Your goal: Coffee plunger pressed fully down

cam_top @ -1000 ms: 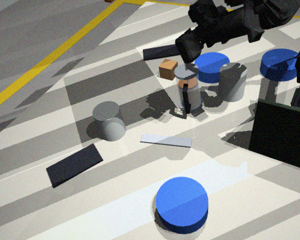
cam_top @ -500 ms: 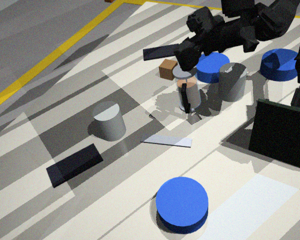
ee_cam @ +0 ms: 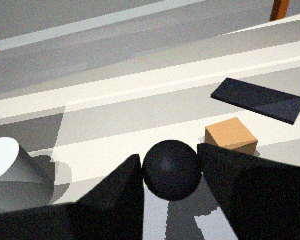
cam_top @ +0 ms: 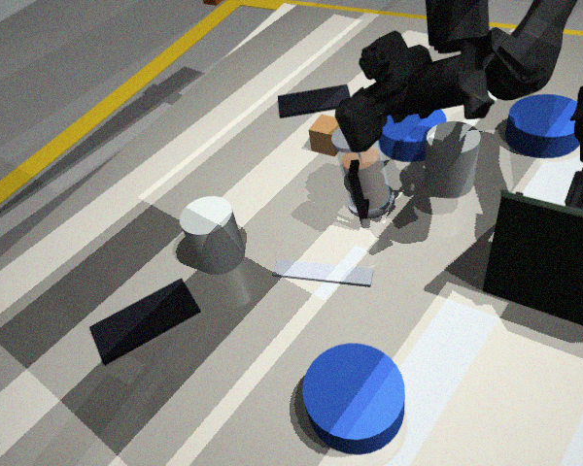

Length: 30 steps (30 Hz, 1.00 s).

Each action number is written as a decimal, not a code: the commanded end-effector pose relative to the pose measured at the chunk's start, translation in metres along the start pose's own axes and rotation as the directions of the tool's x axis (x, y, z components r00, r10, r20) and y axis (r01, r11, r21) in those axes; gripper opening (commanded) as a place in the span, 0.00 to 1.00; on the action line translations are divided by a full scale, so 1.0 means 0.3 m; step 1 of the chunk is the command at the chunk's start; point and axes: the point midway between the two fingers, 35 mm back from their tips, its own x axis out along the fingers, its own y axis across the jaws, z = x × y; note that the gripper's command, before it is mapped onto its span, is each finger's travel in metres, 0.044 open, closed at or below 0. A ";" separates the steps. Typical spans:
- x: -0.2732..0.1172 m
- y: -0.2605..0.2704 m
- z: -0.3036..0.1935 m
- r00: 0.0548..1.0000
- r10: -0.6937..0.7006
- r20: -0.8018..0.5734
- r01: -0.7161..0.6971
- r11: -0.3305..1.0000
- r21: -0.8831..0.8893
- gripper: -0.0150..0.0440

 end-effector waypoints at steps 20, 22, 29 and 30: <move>0.033 0.003 -0.046 0.999 -0.010 -0.044 0.008 0.999 -0.040 0.45; 0.034 0.003 -0.044 0.999 -0.010 -0.044 0.008 0.999 -0.040 0.45; 0.037 0.005 -0.042 0.999 -0.010 -0.044 0.008 0.999 -0.040 0.45; 0.036 0.006 -0.041 0.999 -0.010 -0.044 0.008 0.999 -0.040 0.45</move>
